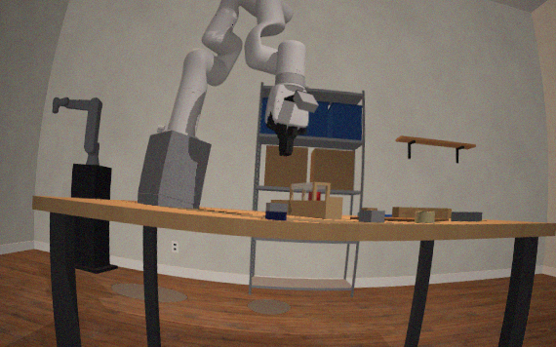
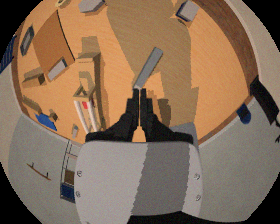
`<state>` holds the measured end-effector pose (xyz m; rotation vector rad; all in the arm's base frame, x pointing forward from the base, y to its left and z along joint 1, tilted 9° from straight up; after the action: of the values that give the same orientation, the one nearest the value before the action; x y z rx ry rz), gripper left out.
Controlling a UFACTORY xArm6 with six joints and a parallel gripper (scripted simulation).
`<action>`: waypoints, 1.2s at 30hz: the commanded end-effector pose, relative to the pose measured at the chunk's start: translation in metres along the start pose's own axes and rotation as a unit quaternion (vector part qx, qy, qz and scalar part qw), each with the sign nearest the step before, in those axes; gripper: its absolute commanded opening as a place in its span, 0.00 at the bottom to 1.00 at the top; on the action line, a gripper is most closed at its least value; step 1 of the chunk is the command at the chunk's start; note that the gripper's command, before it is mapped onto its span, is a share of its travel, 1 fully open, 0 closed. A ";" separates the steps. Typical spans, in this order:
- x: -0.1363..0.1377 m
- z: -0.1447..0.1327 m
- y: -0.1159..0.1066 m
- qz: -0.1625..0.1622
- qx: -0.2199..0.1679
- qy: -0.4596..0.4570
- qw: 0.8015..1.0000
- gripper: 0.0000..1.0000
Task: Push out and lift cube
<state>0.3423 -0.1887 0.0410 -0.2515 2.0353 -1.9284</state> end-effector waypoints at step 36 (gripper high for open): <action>0.023 -0.012 0.026 0.006 -0.026 0.216 0.976 0.38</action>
<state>0.3185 -0.1827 0.0127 0.1847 2.3489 -2.0635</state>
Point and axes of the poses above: the point where the finger pads meet when closed, its own y axis out along the fingers, its own x axis across the jaws, z = x × y, the point moved 7 cm from there along -y, back along the fingers, and after that the axes turned 15 degrees about y, right-handed, at the moved point
